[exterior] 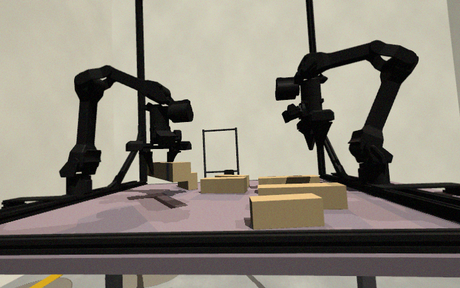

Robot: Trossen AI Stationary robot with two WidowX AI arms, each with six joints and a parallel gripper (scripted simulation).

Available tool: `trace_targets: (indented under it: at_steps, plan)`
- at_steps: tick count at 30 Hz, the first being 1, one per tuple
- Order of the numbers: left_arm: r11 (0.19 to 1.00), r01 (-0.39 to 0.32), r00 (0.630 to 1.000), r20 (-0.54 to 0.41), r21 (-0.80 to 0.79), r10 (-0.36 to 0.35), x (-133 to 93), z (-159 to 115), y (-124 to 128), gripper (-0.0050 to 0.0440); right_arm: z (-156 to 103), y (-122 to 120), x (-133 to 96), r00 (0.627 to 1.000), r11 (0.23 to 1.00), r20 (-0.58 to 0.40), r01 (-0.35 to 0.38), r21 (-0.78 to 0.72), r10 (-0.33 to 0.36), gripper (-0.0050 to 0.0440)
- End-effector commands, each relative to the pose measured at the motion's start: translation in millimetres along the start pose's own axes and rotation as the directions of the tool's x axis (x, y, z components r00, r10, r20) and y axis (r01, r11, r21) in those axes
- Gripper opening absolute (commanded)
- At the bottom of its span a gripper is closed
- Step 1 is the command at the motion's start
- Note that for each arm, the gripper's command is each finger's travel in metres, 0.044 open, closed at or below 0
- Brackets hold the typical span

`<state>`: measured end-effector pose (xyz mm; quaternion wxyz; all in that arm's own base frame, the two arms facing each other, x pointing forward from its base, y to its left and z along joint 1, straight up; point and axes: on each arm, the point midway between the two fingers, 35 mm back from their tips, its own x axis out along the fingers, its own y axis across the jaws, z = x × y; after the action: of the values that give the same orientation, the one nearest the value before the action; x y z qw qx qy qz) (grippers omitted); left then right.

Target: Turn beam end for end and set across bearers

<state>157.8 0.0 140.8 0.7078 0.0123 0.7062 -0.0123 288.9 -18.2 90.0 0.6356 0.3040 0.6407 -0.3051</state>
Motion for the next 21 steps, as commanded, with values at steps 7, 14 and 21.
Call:
trace_targets:
  at_steps: [7, 14, 21]
  plan:
    - [1.000, 0.000, 1.000, -0.002, 0.004, 0.000, 0, 0, 0, 0.0440, 7, 5, -2, 1.000, 0.996, 0.006, -0.004, -0.089, 0.004, 0.0000]
    - [1.000, 0.000, 1.000, -0.002, 0.004, 0.000, 0, 0, 0, 0.0440, 11, 8, -2, 1.000, 0.986, 0.006, -0.003, -0.167, 0.004, 0.0000]
    - [1.000, 0.000, 1.000, -0.002, 0.004, 0.000, 0, 0, 0, 0.0440, 16, 11, -2, 1.000, 0.970, 0.006, -0.003, -0.243, 0.004, 0.0000]
